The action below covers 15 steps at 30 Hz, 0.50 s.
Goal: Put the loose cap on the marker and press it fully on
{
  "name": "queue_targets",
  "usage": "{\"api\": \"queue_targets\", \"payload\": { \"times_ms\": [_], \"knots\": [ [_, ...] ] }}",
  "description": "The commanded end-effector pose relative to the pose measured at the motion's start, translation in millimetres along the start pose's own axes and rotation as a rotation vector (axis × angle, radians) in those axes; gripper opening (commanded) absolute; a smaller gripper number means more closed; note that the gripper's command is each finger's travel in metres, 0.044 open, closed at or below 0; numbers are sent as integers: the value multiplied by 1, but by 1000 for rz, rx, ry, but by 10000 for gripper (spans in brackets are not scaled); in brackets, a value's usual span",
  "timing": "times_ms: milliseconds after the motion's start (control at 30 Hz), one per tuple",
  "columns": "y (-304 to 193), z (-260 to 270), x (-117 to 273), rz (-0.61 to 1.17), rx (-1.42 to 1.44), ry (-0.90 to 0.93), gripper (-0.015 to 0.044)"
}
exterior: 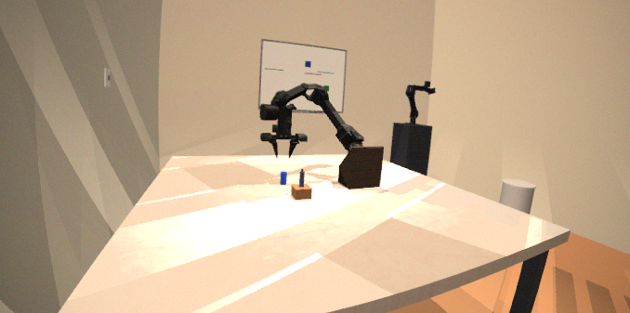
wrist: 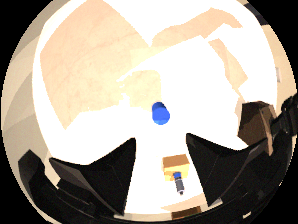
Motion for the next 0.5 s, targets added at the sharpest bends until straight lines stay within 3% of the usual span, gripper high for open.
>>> {"api": "queue_targets", "payload": {
  "times_ms": [0,467],
  "knots": [
    [1,-2,-21,-3,-1,-3,244],
    [1,-5,-51,-4,-2,-3,244]
  ]
}}
Point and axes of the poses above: the point midway between the two fingers, 35 mm back from their tips, its own x axis back along the fingers, its own z axis across the jaws, y = z × x, the point moved 10 cm from there along x, back along the fingers, and after that the axes turned 2 degrees about -x, right-handed, at the moved point
